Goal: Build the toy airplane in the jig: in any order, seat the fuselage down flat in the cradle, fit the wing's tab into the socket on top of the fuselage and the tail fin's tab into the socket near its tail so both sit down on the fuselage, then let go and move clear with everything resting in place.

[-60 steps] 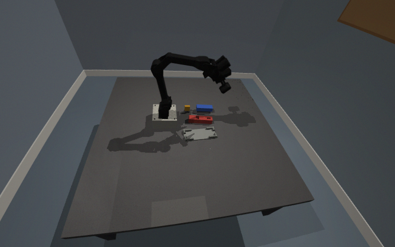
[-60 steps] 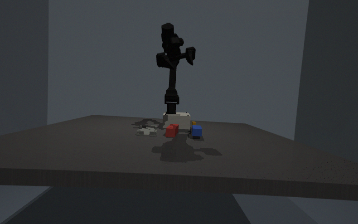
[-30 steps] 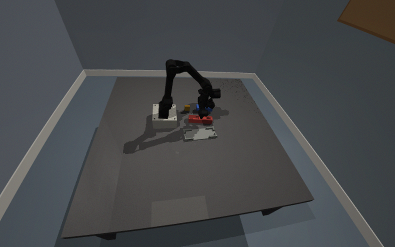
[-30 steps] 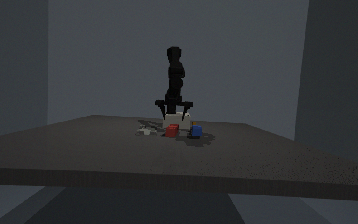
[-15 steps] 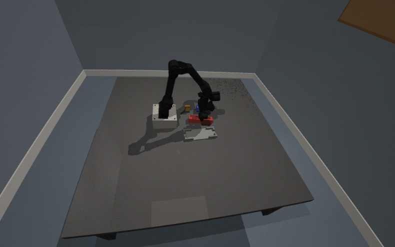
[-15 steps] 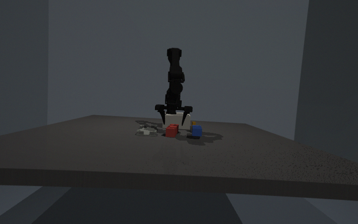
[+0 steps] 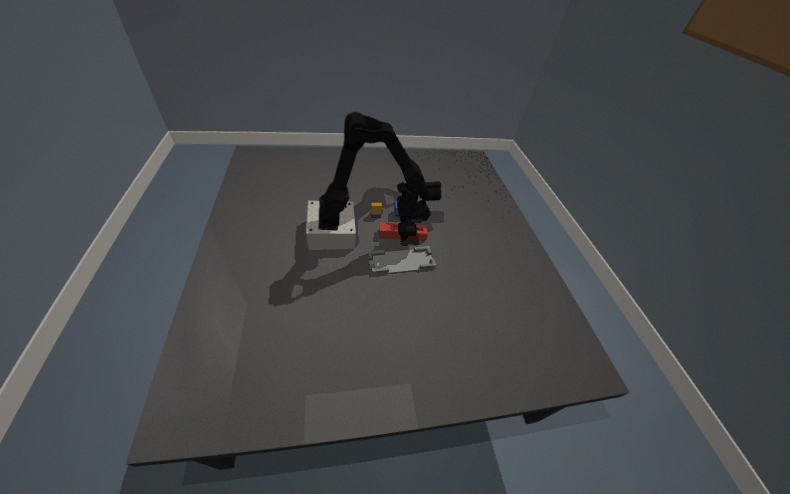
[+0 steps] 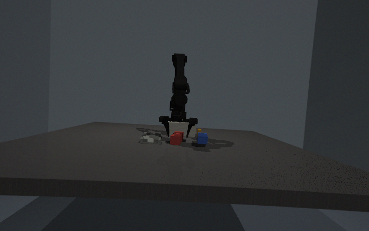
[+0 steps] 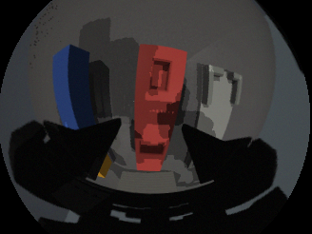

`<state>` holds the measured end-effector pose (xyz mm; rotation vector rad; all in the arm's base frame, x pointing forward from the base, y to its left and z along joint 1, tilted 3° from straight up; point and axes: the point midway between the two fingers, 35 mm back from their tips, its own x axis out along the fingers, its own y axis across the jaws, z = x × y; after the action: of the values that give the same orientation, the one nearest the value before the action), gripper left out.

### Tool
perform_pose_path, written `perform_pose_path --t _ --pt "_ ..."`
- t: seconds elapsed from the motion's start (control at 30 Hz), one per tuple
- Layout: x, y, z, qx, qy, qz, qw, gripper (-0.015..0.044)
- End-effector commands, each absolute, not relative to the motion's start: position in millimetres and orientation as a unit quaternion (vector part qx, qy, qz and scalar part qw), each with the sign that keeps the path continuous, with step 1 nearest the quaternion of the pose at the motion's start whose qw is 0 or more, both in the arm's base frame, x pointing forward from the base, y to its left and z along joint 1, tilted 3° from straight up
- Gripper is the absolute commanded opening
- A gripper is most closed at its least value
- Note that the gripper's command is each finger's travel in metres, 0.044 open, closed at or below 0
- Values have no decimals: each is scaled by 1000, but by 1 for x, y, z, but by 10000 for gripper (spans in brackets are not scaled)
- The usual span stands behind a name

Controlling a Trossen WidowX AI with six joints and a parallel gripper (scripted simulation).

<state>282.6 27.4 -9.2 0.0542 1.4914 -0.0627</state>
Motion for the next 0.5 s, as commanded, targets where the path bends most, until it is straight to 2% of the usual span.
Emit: perform_pose_path --t 0.0,0.23,0.47 --pt "281 26 -17 22 680 -30 732 440" --pt "281 26 -25 22 680 -30 732 440" --pt "281 26 -25 22 680 -30 732 256"
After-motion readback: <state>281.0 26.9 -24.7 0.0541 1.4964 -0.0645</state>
